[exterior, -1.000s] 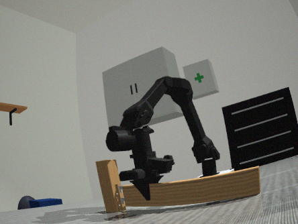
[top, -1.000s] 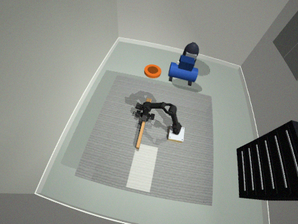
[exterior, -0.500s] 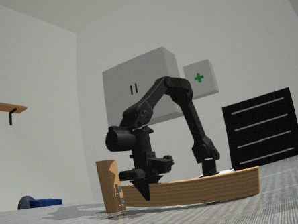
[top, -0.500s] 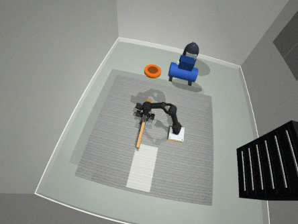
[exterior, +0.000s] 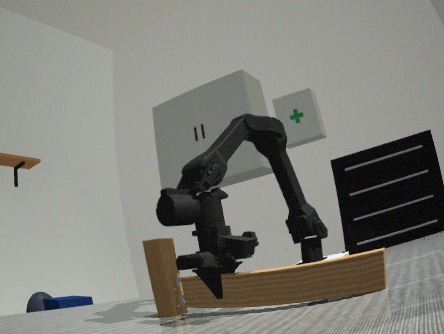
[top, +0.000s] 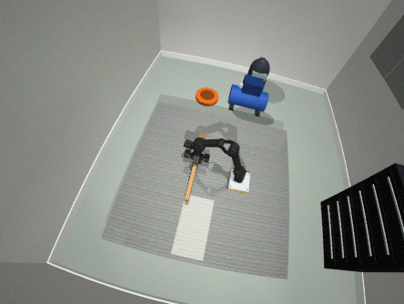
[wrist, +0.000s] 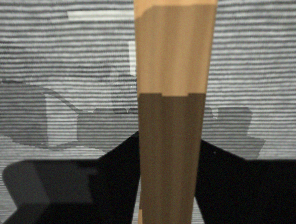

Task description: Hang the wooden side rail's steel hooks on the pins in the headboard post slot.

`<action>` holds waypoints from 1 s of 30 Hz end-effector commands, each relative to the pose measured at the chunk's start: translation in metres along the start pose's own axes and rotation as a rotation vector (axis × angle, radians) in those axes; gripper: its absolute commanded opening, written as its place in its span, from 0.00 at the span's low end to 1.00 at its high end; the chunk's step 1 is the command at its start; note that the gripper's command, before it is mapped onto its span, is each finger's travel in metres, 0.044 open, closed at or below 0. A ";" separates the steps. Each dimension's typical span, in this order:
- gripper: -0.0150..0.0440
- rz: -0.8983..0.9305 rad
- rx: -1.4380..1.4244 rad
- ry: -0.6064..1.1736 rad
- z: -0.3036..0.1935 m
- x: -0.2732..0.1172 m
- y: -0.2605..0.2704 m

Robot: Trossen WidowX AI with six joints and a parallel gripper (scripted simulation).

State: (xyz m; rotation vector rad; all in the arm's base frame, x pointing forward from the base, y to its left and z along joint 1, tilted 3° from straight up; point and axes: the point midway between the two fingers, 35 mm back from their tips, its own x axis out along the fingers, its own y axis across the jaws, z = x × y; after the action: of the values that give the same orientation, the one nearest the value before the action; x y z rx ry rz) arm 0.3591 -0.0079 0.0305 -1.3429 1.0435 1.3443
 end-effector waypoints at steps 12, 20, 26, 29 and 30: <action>0.25 -0.004 -0.005 0.004 -0.003 0.000 0.000; 0.25 -0.004 -0.005 0.004 -0.003 0.000 0.000; 0.25 -0.004 -0.005 0.004 -0.004 0.000 0.000; 0.25 -0.004 -0.005 0.004 -0.004 -0.001 0.000; 0.25 -0.004 -0.005 0.004 -0.004 -0.001 0.000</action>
State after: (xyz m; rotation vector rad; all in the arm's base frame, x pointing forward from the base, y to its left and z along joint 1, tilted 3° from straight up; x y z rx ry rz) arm 0.3592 -0.0109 0.0298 -1.3427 1.0419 1.3426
